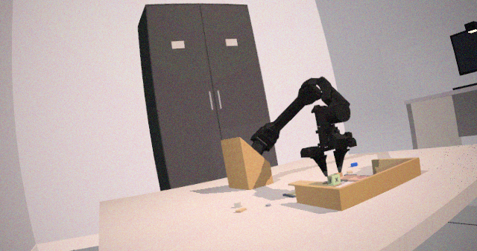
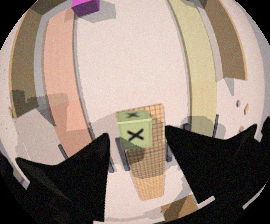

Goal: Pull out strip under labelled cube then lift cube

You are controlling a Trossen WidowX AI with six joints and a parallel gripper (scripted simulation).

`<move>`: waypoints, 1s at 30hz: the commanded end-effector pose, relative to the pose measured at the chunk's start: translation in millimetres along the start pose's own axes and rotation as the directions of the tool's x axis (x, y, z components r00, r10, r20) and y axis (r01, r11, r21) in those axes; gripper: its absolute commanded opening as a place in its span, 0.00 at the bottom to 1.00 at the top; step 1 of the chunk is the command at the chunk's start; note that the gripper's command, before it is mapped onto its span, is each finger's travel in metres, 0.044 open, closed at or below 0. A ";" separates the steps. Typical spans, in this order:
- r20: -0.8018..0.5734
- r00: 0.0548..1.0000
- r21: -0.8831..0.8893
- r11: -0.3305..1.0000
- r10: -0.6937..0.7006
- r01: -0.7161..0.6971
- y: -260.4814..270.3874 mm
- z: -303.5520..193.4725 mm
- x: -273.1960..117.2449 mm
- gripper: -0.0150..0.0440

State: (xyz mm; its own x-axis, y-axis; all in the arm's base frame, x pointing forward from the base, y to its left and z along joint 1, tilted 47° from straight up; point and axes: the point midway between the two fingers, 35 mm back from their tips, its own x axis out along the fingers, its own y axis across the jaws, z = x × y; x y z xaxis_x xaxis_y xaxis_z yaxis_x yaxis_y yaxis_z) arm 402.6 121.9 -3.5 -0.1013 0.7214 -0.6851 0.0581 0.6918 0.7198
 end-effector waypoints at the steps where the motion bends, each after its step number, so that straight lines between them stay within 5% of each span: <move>1: -0.003 1.000 0.004 1.000 0.007 -0.007 0.7 -1.3 8.6 0.68; 17: -0.004 1.000 0.004 1.000 0.009 -0.009 1.4 -2.6 27.1 0.68; 21: -0.003 1.000 0.000 1.000 0.002 -0.002 1.0 -1.7 24.8 0.50; 28: -0.003 1.000 0.000 1.000 0.002 -0.002 1.0 -1.7 24.8 0.42; 30: -0.003 1.000 0.000 1.000 0.002 -0.002 1.0 -1.7 24.8 0.33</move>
State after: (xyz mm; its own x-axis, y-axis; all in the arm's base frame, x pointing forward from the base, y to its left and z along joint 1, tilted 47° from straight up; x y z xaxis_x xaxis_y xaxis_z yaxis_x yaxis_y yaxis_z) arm 398.2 140.6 -19.8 -0.1044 0.7226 -0.6833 0.0588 0.6904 0.7211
